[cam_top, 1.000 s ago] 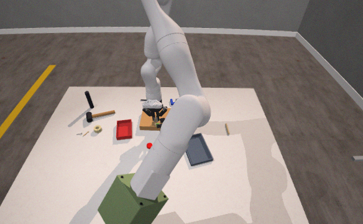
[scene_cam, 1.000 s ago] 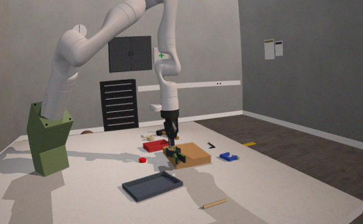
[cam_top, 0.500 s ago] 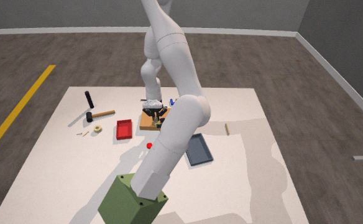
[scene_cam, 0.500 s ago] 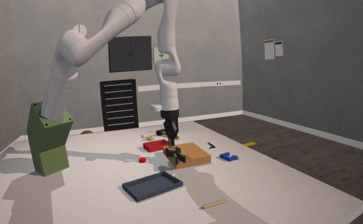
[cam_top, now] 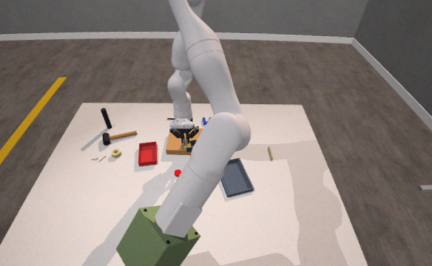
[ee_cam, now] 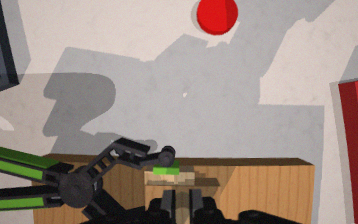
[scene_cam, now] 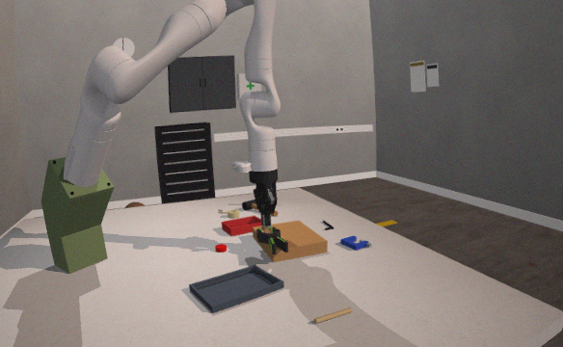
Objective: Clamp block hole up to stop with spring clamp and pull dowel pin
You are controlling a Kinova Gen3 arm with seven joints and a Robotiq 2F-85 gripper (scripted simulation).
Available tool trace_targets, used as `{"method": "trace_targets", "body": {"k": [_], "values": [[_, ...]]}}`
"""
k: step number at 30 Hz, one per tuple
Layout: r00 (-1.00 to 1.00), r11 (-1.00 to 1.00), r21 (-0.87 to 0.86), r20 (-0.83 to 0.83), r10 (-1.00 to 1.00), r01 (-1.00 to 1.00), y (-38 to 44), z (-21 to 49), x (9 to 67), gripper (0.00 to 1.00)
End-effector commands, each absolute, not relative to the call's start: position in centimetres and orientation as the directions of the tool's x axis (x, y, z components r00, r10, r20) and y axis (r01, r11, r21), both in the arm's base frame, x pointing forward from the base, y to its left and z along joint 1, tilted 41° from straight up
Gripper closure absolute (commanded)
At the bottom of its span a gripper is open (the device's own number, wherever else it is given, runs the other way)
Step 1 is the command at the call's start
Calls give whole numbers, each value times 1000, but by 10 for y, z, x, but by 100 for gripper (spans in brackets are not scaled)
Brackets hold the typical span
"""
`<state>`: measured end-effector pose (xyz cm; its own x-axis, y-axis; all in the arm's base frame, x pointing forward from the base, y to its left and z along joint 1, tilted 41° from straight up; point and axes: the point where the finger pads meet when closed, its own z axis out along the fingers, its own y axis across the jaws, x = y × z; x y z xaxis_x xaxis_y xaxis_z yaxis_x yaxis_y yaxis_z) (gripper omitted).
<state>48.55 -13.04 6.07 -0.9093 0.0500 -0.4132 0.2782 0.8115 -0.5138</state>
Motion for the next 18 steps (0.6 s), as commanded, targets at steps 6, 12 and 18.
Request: {"method": "trace_targets", "body": {"k": [6, 12, 18], "values": [[-914, 815, -519, -404, 31, 257, -129, 62, 487, 90], [-917, 815, -523, -399, 23, 248, -129, 62, 487, 90], [-918, 815, -526, -395, 17, 241, -129, 62, 487, 90]]}}
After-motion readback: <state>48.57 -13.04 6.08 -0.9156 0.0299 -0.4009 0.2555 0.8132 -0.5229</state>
